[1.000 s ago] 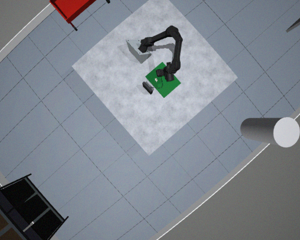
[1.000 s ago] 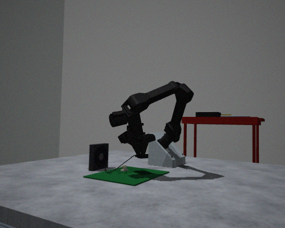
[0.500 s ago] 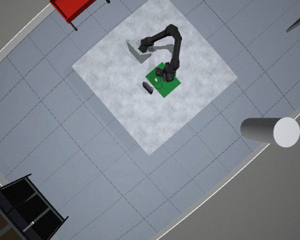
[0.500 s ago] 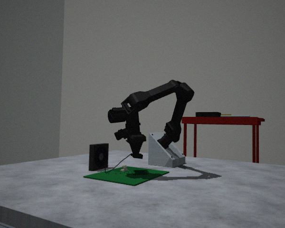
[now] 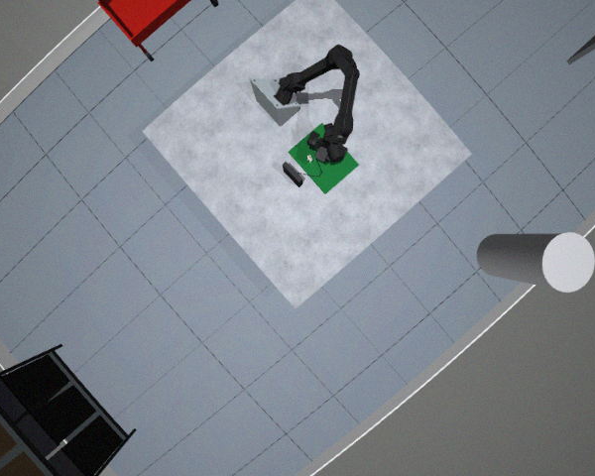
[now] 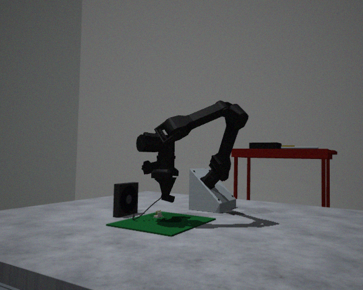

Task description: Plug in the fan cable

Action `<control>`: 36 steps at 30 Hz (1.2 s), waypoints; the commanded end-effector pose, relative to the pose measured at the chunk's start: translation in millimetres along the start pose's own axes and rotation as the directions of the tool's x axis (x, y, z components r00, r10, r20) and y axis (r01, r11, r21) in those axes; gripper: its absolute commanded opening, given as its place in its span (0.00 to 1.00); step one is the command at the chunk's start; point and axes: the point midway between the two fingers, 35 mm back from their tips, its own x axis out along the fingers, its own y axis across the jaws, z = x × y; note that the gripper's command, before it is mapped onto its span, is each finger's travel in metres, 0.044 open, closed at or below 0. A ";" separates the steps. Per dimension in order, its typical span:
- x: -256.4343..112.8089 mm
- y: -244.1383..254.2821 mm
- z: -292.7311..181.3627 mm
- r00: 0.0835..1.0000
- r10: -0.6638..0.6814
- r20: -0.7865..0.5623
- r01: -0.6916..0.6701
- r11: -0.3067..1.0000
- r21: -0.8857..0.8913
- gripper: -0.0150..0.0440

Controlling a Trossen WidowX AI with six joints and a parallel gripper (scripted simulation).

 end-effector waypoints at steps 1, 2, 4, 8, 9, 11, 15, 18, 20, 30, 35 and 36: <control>0.5 -1.7 1.5 1.000 0.001 0.008 -0.001 0.999 0.035 0.25; 0.5 -1.7 1.5 1.000 0.001 0.008 -0.001 0.999 0.035 0.25; 1.4 -2.2 1.4 1.000 -0.006 0.014 0.006 0.999 0.036 0.25; 6.6 -4.9 0.9 0.998 -0.045 0.045 0.043 0.998 0.042 0.25; 7.9 -5.6 0.8 0.997 -0.055 0.054 0.052 0.998 0.044 0.25; 10.4 -6.9 0.6 0.995 -0.074 0.071 0.071 0.996 0.048 0.25; 15.4 -9.8 0.3 0.987 -0.113 0.110 0.108 0.993 0.057 0.25; 19.0 -11.9 0.2 0.980 -0.142 0.141 0.134 0.989 0.064 0.25; 21.2 -13.2 0.2 0.974 -0.160 0.162 0.150 0.986 0.070 0.25; 30.6 -19.0 0.3 0.933 -0.238 0.270 0.219 0.971 0.099 0.25; 34.3 -21.3 0.5 0.906 -0.269 0.326 0.244 0.963 0.114 0.25; 34.9 -21.7 0.5 0.901 -0.274 0.337 0.249 0.961 0.117 0.25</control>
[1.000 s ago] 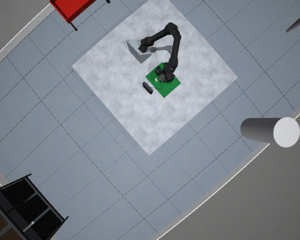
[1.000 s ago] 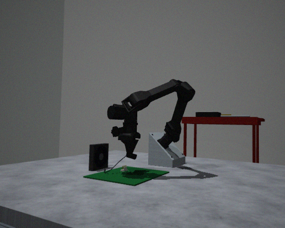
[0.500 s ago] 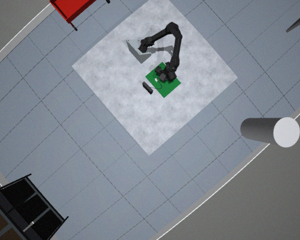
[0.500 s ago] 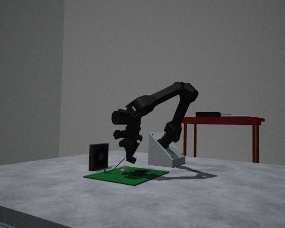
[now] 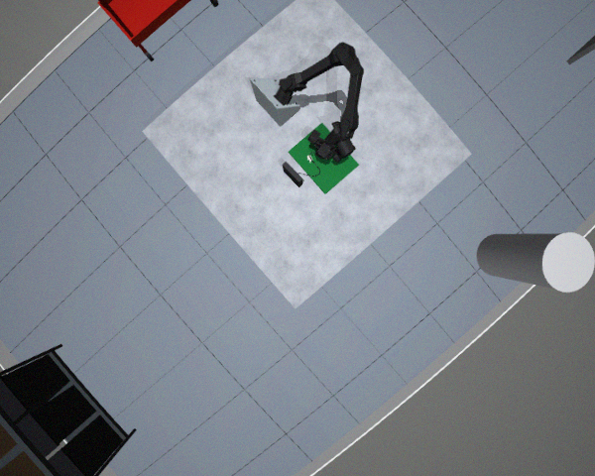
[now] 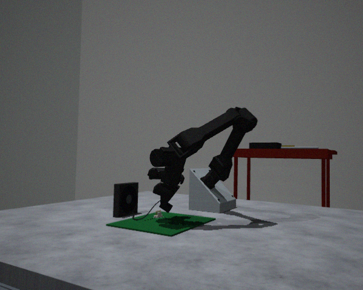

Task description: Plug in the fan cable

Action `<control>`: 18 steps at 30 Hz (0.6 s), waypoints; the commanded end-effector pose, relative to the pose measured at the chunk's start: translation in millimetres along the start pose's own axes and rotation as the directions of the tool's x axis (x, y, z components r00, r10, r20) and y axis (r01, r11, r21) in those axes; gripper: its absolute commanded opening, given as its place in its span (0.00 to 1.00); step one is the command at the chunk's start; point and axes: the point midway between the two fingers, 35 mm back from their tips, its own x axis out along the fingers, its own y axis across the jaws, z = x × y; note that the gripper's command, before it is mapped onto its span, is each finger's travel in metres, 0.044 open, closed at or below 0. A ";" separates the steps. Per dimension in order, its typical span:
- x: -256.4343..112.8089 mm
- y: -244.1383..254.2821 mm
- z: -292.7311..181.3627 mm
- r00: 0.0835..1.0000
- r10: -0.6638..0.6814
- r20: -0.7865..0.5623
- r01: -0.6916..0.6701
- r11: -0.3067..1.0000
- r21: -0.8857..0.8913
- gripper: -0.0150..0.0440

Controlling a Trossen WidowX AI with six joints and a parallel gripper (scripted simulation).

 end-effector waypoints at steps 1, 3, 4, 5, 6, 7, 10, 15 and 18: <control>4.0 -2.8 -1.1 0.998 -0.030 0.059 0.029 1.000 0.013 0.25; 5.3 -3.2 -1.4 0.996 -0.040 0.084 0.039 0.999 0.016 0.25; 5.9 -3.4 -1.6 0.994 -0.045 0.097 0.043 0.999 0.018 0.25; 6.5 -3.6 -1.7 0.993 -0.049 0.110 0.047 0.999 0.020 0.25; 7.1 -3.8 -1.8 0.991 -0.053 0.123 0.051 0.998 0.022 0.25; 7.6 -3.9 -1.9 0.989 -0.058 0.136 0.055 0.998 0.024 0.25; 9.0 -4.3 -2.3 0.982 -0.069 0.175 0.065 0.997 0.030 0.25; 10.8 -4.7 -2.9 0.967 -0.084 0.240 0.076 0.996 0.041 0.25; 11.5 -4.7 -3.2 0.956 -0.090 0.278 0.080 0.996 0.048 0.25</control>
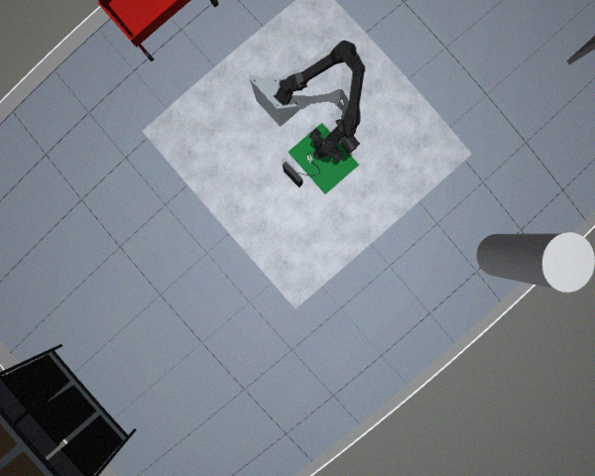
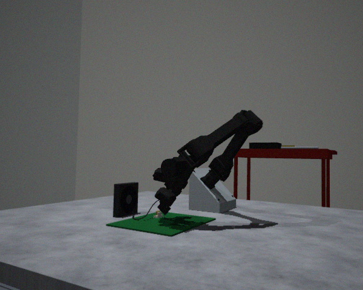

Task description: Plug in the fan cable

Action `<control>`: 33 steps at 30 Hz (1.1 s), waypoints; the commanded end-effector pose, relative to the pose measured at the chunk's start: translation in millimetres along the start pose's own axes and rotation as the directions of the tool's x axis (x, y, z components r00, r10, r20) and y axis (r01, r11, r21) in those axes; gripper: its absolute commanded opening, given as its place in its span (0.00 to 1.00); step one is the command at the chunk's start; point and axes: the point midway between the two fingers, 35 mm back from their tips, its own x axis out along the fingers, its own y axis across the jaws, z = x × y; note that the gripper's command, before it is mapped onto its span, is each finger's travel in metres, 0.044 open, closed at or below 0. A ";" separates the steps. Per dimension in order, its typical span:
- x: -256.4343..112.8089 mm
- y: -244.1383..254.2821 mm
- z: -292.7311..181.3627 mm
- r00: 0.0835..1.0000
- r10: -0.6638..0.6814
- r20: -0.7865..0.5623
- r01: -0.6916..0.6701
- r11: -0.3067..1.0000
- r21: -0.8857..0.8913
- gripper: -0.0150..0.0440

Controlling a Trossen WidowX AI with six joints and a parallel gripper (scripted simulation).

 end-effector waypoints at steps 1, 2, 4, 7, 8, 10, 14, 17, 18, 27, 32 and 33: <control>1.6 -1.8 -1.0 0.998 -0.013 0.064 0.012 1.000 0.013 0.25; 1.7 -1.7 -1.2 0.997 -0.014 0.077 0.013 1.000 0.015 0.25; 1.9 -1.6 -1.5 0.994 -0.016 0.104 0.014 1.000 0.019 0.25; 2.0 -1.4 -2.0 0.989 -0.018 0.145 0.015 1.000 0.026 0.25; 2.0 -1.3 -2.2 0.987 -0.019 0.158 0.014 1.000 0.028 0.25; 1.9 -1.1 -2.5 0.983 -0.019 0.185 0.013 0.999 0.032 0.25; 1.3 -0.5 -3.3 0.971 -0.017 0.238 0.007 0.999 0.040 0.25; 0.6 0.0 -3.8 0.961 -0.014 0.278 0.001 0.999 0.047 0.25; 0.3 0.2 -4.1 0.957 -0.012 0.291 -0.002 0.999 0.048 0.25; -3.3 2.4 -6.3 0.915 0.008 0.404 -0.037 0.997 0.064 0.25; -6.2 3.8 -7.9 0.886 0.024 0.464 -0.064 0.996 0.069 0.25; -6.8 4.1 -8.3 0.879 0.028 0.475 -0.070 0.995 0.070 0.25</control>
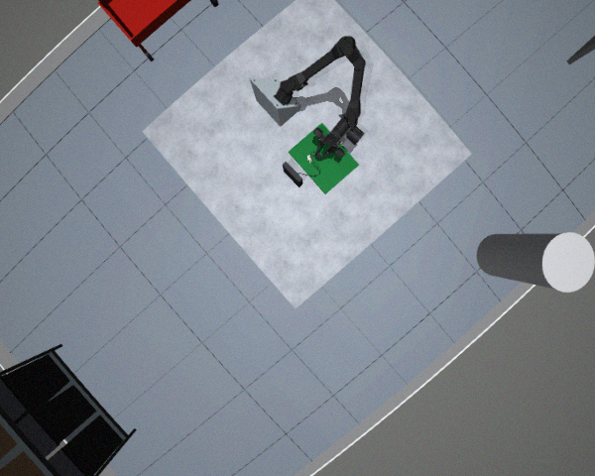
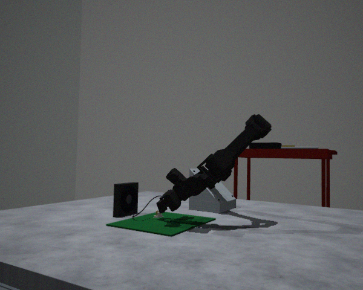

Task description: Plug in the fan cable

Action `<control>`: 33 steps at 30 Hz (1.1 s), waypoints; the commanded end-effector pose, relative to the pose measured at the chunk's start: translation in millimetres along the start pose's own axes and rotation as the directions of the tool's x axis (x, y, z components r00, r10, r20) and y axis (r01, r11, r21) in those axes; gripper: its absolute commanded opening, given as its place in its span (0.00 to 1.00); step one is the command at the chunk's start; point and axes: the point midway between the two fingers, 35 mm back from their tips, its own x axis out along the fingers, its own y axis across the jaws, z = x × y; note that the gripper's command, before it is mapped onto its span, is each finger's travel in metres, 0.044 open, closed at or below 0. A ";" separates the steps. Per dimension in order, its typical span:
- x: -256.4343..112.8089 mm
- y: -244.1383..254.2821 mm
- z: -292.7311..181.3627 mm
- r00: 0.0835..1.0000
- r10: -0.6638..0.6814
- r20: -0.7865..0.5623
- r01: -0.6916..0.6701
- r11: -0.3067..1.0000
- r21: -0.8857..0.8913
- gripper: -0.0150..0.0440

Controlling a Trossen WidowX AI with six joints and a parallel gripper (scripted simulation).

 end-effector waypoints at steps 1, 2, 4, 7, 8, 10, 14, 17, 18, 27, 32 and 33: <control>-2.8 -0.4 -0.2 0.998 0.018 0.062 -0.020 1.000 0.019 0.25; -3.6 -0.1 -0.3 0.997 0.023 0.075 -0.025 0.999 0.023 0.25; -5.2 0.6 -0.4 0.994 0.034 0.100 -0.037 0.999 0.029 0.25; -7.9 1.6 -0.7 0.989 0.050 0.138 -0.056 0.998 0.039 0.25; -8.8 1.9 -0.8 0.987 0.056 0.150 -0.063 0.997 0.042 0.25; -10.8 2.6 -1.0 0.982 0.067 0.174 -0.077 0.996 0.049 0.25; -15.0 4.0 -1.5 0.971 0.092 0.222 -0.108 0.992 0.061 0.25; -18.4 5.0 -1.9 0.960 0.111 0.257 -0.133 0.989 0.069 0.25; -19.6 5.3 -2.1 0.956 0.117 0.268 -0.141 0.987 0.072 0.25; -30.8 8.0 -3.9 0.915 0.176 0.363 -0.224 0.970 0.093 0.25; -33.5 8.5 -4.3 0.904 0.190 0.382 -0.243 0.965 0.097 0.25; -33.5 8.5 -4.0 0.905 0.189 0.380 -0.242 0.966 0.096 0.25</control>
